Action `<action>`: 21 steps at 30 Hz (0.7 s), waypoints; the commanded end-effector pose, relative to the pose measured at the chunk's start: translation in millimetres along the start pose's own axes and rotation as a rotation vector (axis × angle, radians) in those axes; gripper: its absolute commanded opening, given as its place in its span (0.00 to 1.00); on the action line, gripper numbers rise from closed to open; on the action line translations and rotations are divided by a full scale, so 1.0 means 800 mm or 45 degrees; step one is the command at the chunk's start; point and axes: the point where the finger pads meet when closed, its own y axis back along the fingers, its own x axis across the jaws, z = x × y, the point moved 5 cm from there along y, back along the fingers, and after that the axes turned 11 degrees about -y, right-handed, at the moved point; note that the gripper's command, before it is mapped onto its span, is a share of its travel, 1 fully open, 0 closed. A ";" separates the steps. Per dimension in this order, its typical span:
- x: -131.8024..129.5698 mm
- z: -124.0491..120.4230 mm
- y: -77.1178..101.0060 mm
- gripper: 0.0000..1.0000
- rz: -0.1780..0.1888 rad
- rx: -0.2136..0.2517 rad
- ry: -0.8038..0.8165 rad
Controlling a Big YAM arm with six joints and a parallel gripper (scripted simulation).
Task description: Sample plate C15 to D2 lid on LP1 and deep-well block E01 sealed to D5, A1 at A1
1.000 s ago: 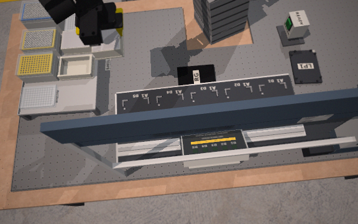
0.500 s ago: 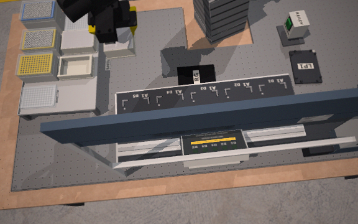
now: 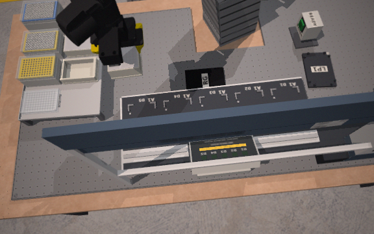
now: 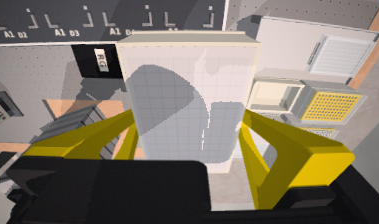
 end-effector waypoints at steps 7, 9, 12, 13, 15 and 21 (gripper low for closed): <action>-0.002 0.067 0.022 0.00 -0.032 -0.051 -0.023; 0.001 0.079 0.022 0.00 -0.030 -0.049 -0.023; 0.005 0.098 0.022 0.00 -0.028 -0.050 -0.023; 0.006 0.104 0.022 0.00 -0.028 -0.050 -0.023; 0.009 0.116 0.022 0.00 -0.028 -0.051 -0.023; 0.016 0.154 0.023 0.00 -0.027 -0.053 -0.023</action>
